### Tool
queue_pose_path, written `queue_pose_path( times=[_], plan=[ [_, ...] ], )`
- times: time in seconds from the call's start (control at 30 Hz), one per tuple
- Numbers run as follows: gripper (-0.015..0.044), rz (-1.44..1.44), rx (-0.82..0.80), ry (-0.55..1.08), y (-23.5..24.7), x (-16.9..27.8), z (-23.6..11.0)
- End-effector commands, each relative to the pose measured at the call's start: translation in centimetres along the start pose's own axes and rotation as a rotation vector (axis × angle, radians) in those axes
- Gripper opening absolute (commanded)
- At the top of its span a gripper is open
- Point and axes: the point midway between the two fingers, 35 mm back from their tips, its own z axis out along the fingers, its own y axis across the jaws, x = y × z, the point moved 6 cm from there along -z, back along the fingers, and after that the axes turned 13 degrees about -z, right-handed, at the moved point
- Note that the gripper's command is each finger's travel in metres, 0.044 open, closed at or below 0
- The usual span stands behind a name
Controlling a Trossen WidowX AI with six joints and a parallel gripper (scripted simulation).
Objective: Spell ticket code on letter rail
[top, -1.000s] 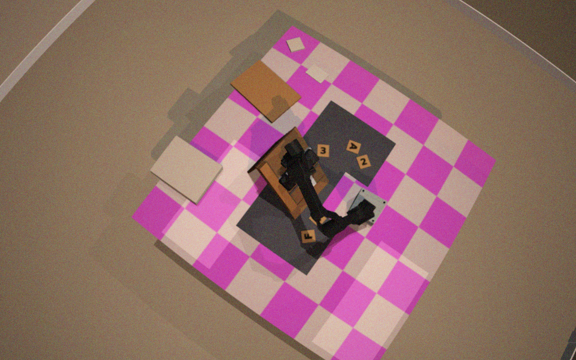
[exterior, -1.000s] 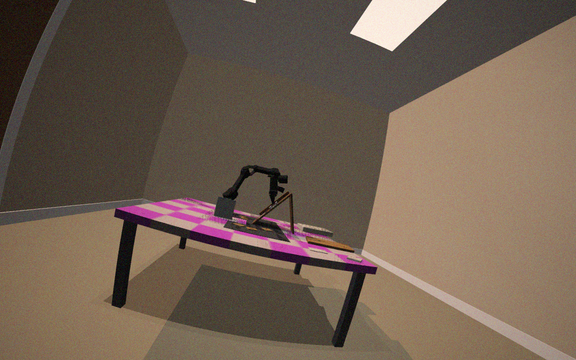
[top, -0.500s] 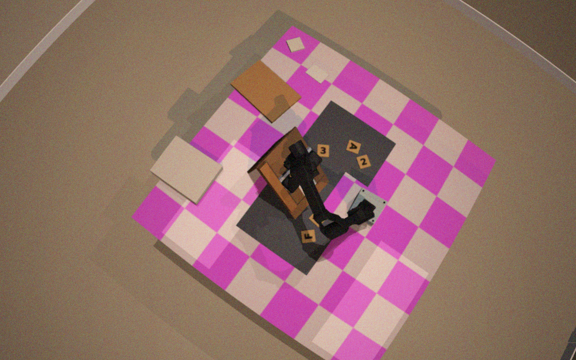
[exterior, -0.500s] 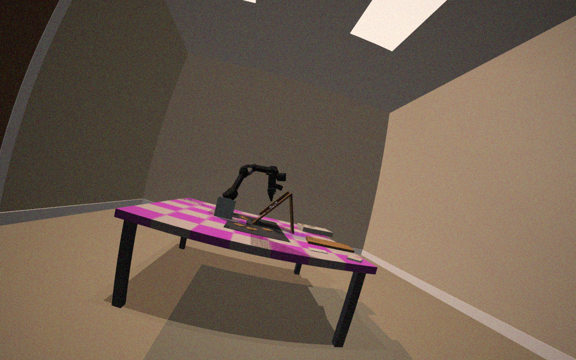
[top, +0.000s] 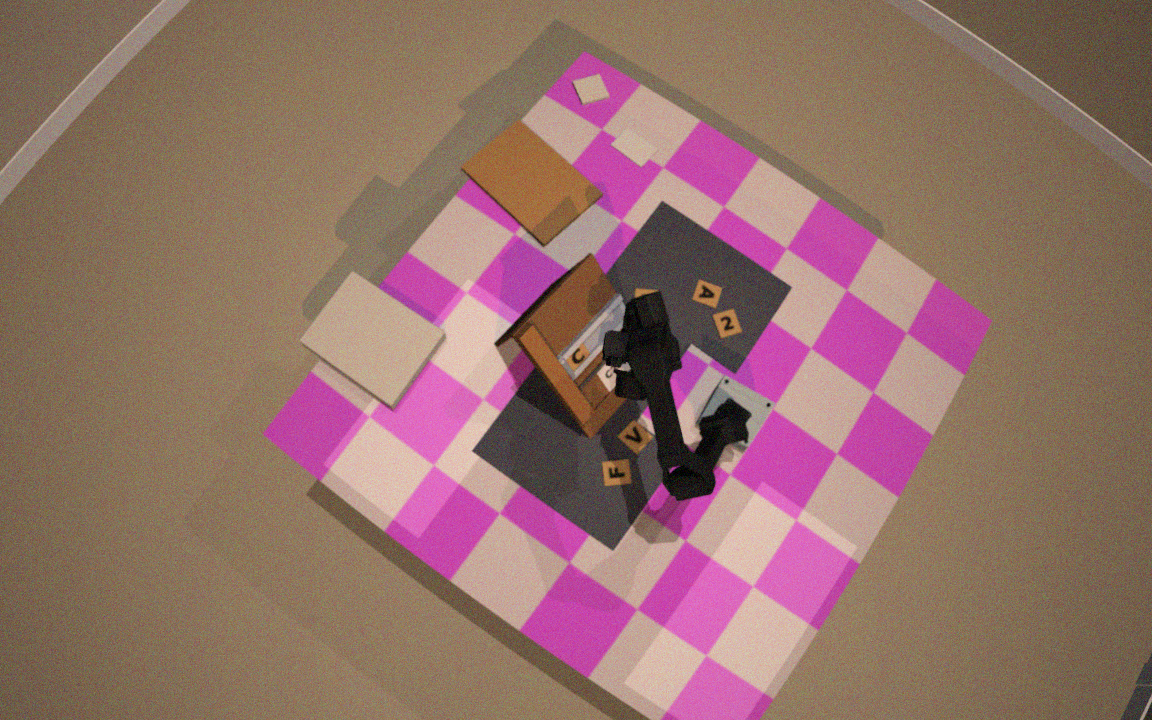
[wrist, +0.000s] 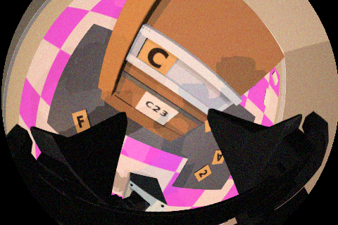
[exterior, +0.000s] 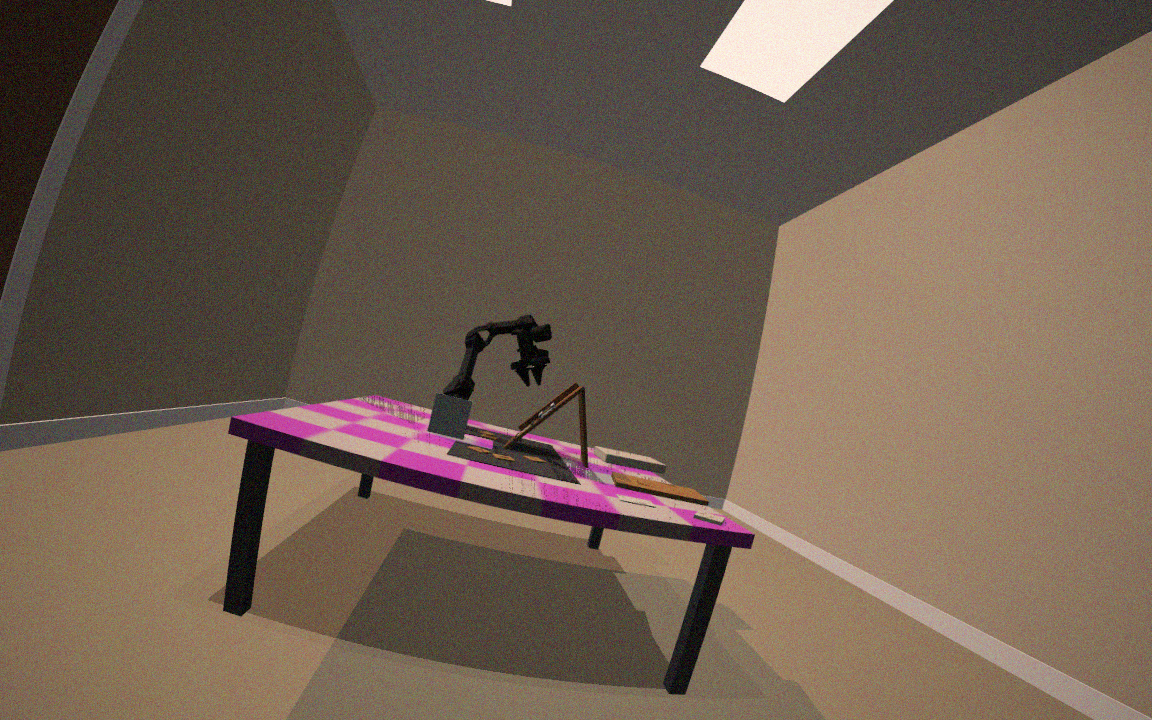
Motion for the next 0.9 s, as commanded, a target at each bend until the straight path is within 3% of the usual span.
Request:
queue_pose_path(
  times=[0.0, 0.23, 0.87],
  plan=[
    [0.044, -0.549, 0.173, -0.124, 3.8, 3.2, -3.9],
    [0.044, -0.962, 0.37, -0.121, 6.7, 5.2, -5.5],
    [0.044, -0.969, 0.374, -0.12, 6.8, 5.3, -5.5]
  ],
)
